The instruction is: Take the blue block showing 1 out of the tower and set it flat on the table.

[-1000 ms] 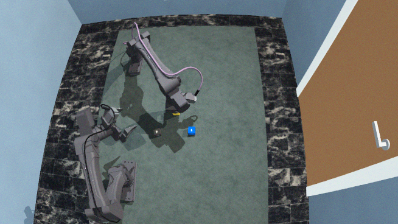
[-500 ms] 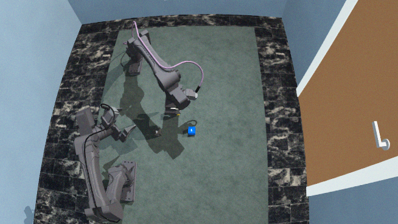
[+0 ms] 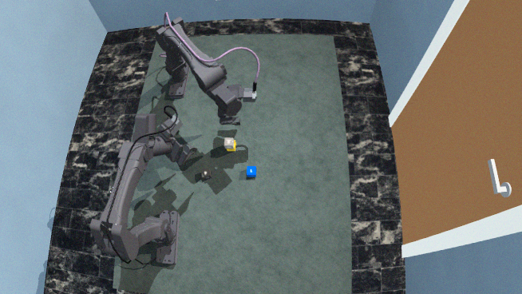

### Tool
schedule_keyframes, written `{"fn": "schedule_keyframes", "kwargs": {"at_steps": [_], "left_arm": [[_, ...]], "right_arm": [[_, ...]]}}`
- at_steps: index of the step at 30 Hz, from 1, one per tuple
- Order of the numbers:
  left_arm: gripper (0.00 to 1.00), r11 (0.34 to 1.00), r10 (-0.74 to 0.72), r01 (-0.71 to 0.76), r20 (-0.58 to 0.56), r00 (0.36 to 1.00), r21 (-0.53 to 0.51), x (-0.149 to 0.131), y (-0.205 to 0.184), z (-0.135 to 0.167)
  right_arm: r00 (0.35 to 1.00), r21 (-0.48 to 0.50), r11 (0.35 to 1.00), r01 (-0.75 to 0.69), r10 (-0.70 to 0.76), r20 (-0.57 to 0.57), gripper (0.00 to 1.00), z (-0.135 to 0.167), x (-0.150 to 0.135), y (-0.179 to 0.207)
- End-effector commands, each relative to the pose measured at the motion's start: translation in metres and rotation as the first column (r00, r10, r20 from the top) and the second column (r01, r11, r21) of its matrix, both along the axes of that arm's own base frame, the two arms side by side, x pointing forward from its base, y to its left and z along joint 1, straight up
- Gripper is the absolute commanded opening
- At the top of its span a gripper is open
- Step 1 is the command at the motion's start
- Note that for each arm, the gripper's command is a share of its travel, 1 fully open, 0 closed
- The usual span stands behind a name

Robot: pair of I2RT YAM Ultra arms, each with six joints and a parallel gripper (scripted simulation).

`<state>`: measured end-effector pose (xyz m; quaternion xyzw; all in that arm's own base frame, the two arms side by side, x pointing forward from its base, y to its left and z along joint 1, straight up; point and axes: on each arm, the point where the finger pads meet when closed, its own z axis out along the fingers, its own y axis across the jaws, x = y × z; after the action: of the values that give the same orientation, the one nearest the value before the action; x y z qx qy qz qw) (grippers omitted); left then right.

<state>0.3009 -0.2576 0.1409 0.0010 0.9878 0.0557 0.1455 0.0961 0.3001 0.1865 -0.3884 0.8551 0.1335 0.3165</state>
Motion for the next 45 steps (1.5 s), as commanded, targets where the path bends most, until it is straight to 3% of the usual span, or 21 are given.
{"fn": "schedule_keyframes", "kwargs": {"at_steps": [1,7,12,14,19,26,29,31,37,45], "left_arm": [[1.0,0.998,-0.03,0.043,0.229,0.973,-0.054,0.022,0.022,0.052],[1.0,0.995,-0.04,0.072,0.423,0.905,-0.062,0.032,0.061,0.1],[1.0,0.993,-0.05,0.102,0.581,0.812,-0.056,0.043,0.096,0.139],[1.0,0.993,-0.05,0.102,0.581,0.812,-0.056,0.043,0.096,0.139],[1.0,0.987,-0.061,0.15,0.743,0.667,-0.053,0.054,0.135,0.185],[1.0,0.984,-0.057,0.177,0.871,0.488,-0.035,0.063,0.177,0.229],[1.0,0.983,-0.052,0.183,0.913,0.404,-0.025,0.066,0.196,0.248],[1.0,0.983,-0.052,0.183,0.913,0.404,-0.025,0.066,0.196,0.248],[1.0,0.987,-0.037,0.162,0.954,0.298,-0.012,0.072,0.23,0.269],[1.0,0.993,-0.017,0.12,0.965,0.263,-0.015,0.08,0.258,0.272]], "right_arm": [[0.996,0.054,0.995,-0.083,0.085,-0.036,1.0,0.011,0.009,0.034],[0.991,0.019,0.994,-0.107,0.108,-0.076,1.0,-0.014,0.037,0.051],[0.986,0.003,0.992,-0.129,0.128,-0.111,1.0,-0.035,0.062,0.062],[0.986,0.003,0.992,-0.129,0.128,-0.111,1.0,-0.035,0.062,0.062],[0.979,-0.006,0.989,-0.145,0.142,-0.146,1.0,-0.059,0.09,0.068],[0.977,-0.019,0.991,-0.135,0.13,-0.172,1.0,-0.077,0.11,0.066],[0.978,-0.038,0.993,-0.114,0.105,-0.182,1.0,-0.081,0.113,0.061],[0.978,-0.038,0.993,-0.114,0.105,-0.182,1.0,-0.081,0.113,0.061],[0.978,-0.033,0.993,-0.114,0.106,-0.177,1.0,-0.078,0.113,0.061],[0.978,-0.033,0.993,-0.114,0.106,-0.177,1.0,-0.078,0.113,0.061]]}}
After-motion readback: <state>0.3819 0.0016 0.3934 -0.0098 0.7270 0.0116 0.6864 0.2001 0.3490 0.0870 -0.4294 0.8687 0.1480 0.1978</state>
